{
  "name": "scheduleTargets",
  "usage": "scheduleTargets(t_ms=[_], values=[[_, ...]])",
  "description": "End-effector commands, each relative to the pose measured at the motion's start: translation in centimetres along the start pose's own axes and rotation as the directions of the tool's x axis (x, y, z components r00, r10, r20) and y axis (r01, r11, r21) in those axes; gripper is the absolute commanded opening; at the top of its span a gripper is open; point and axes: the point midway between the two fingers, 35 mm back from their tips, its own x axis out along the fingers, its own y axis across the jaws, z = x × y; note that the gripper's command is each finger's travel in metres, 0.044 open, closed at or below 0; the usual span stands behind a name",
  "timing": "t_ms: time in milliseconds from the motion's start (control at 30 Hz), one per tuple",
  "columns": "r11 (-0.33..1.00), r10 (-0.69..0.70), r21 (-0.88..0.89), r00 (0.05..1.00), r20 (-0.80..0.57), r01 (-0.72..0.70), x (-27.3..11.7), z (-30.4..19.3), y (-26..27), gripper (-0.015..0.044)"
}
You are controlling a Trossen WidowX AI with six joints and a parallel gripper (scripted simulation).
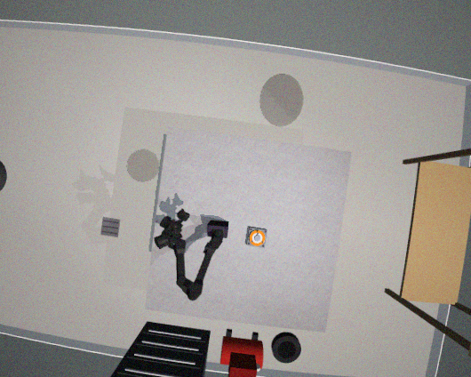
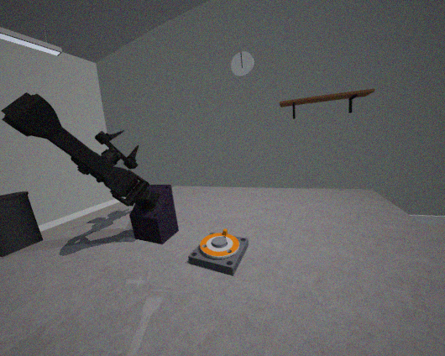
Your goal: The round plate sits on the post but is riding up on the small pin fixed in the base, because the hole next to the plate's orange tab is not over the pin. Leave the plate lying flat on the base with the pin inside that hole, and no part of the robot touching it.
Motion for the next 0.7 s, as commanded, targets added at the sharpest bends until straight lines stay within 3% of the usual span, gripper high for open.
scheduleTargets(t_ms=[0, 300, 467, 667], values=[[1.0, 0.004, 0.003, 1.0, -0.005, -0.004, 0.2, -0.1, 0.0, 0.0374], [0.977, 0.186, 0.141, 0.955, -0.229, -0.157, 8.0, -4.9, 2.3, 0.0137], [0.944, 0.309, 0.234, 0.873, -0.378, -0.233, 12.1, -9.5, 4.5, 0.0006], [0.885, 0.443, 0.365, 0.764, -0.47, -0.289, 14.0, -13.9, 7.5, 0.0]])
